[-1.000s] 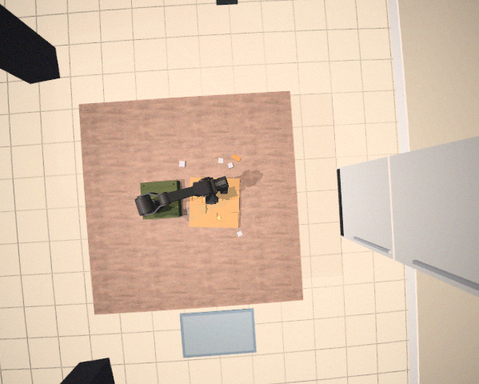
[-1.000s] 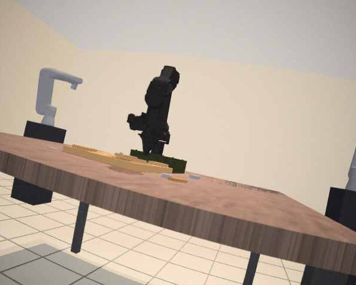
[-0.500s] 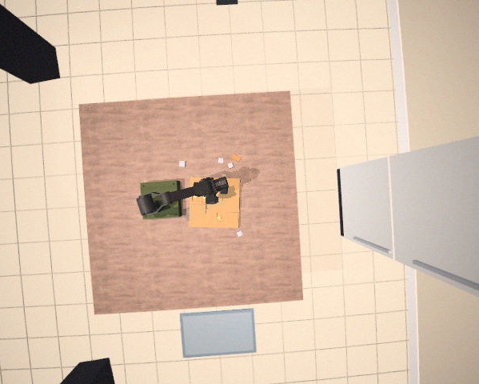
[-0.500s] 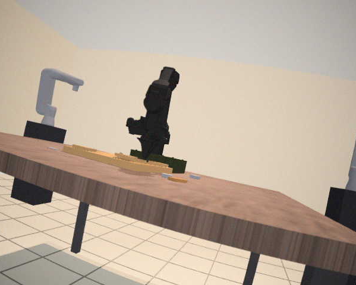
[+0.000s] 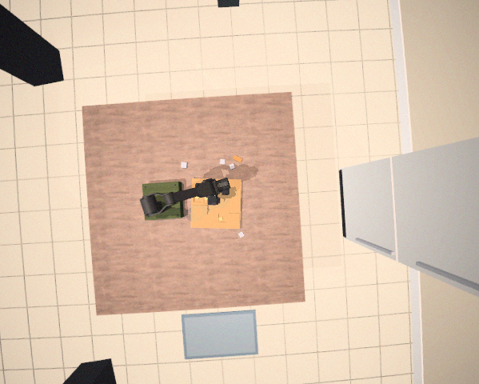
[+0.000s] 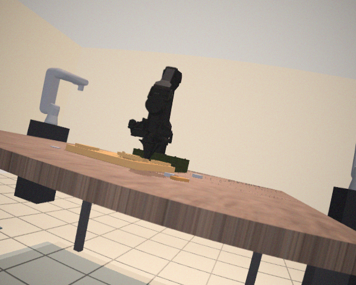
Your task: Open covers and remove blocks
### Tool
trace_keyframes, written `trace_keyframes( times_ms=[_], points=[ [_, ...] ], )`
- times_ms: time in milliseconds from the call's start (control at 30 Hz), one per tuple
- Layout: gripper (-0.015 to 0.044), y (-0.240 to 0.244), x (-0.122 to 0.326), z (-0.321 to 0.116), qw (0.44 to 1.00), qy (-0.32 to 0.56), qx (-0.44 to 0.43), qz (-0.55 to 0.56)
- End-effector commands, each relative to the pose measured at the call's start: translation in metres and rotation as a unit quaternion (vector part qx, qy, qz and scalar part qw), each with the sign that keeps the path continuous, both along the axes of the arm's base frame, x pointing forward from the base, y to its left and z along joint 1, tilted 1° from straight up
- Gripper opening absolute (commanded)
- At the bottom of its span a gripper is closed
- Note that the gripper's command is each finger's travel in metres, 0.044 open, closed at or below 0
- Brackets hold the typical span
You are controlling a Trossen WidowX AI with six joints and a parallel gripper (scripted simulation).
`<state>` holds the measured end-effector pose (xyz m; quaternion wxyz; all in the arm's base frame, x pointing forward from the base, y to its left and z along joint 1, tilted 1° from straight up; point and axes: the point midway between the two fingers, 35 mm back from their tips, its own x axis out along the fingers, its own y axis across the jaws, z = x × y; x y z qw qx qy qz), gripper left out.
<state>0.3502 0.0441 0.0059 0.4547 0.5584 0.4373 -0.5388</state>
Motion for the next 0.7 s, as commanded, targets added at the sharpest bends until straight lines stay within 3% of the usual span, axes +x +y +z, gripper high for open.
trace_keyframes(
  times_ms=[0,667],
  points=[
    [0.0000,-0.001,0.004,-0.004,1.000,0.005,-0.003,0.000],
    [0.0000,-0.001,0.026,-0.002,1.000,0.004,-0.003,0.000]
  ],
)
